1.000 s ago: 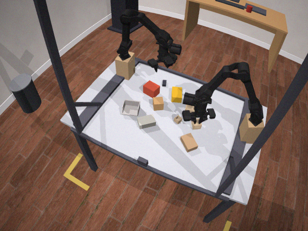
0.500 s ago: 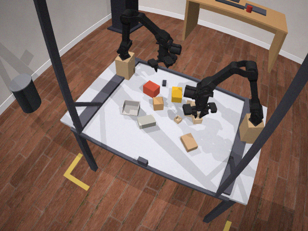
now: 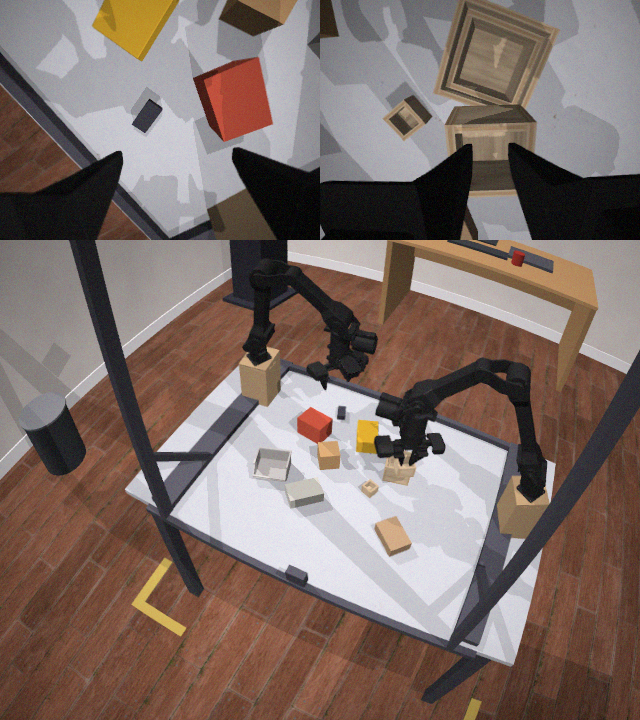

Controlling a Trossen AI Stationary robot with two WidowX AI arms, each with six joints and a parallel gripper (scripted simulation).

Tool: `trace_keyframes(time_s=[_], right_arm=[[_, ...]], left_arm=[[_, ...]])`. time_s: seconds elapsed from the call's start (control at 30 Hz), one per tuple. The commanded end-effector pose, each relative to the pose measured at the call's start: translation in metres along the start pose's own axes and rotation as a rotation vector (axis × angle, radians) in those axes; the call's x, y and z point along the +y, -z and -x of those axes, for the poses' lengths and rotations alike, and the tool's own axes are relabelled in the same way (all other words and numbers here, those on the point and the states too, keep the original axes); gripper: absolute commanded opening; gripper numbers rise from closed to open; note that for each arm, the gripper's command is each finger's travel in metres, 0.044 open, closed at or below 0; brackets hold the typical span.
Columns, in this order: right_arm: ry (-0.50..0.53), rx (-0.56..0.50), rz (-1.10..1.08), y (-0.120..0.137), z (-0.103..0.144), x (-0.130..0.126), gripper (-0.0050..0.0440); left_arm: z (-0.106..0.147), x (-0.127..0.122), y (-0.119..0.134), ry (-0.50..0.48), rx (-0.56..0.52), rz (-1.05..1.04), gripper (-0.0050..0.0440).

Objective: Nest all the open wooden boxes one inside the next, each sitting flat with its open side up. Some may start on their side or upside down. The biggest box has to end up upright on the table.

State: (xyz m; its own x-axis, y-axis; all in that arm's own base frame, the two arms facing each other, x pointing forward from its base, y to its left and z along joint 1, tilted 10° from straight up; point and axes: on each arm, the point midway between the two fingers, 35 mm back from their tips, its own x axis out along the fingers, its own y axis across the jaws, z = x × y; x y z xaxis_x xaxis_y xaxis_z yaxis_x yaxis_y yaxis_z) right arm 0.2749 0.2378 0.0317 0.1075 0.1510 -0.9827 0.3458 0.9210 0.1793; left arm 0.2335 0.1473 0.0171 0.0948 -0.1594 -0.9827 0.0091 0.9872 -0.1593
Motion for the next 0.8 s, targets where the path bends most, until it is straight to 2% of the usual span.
trace_keyframes(time_s=[0.0, 0.07, 0.27, 0.43, 0.57, 0.63, 0.77], right_arm=[[-0.009, -0.003, 0.003, -0.028, 0.014, 0.004, 0.0193], [-0.009, -0.003, 0.003, -0.028, 0.014, 0.004, 0.0193], [-0.009, -0.003, 0.003, -0.056, 0.027, 0.0, 0.0193], [-0.012, -0.01, 0.002, -0.056, 0.031, -0.001, 0.0193], [-0.012, -0.01, 0.002, -0.056, 0.031, -0.001, 0.0193], [-0.012, -0.01, 0.002, -0.056, 0.031, -0.001, 0.0193], [-0.012, -0.01, 0.002, -0.056, 0.031, -0.001, 0.0193]], left_arm=[[0.005, 0.002, -0.003, -0.013, -0.016, -0.004, 0.04], [0.005, 0.002, -0.003, -0.013, -0.016, -0.004, 0.04], [0.005, 0.002, -0.003, -0.013, -0.016, -0.004, 0.04], [0.002, 0.0, -0.003, -0.025, -0.009, -0.003, 0.04], [-0.008, 0.0, -0.015, -0.121, -0.016, -0.008, 0.04], [-0.008, 0.0, -0.015, -0.121, -0.016, -0.008, 0.04], [-0.019, -0.004, -0.032, -0.25, -0.05, -0.009, 0.04]])
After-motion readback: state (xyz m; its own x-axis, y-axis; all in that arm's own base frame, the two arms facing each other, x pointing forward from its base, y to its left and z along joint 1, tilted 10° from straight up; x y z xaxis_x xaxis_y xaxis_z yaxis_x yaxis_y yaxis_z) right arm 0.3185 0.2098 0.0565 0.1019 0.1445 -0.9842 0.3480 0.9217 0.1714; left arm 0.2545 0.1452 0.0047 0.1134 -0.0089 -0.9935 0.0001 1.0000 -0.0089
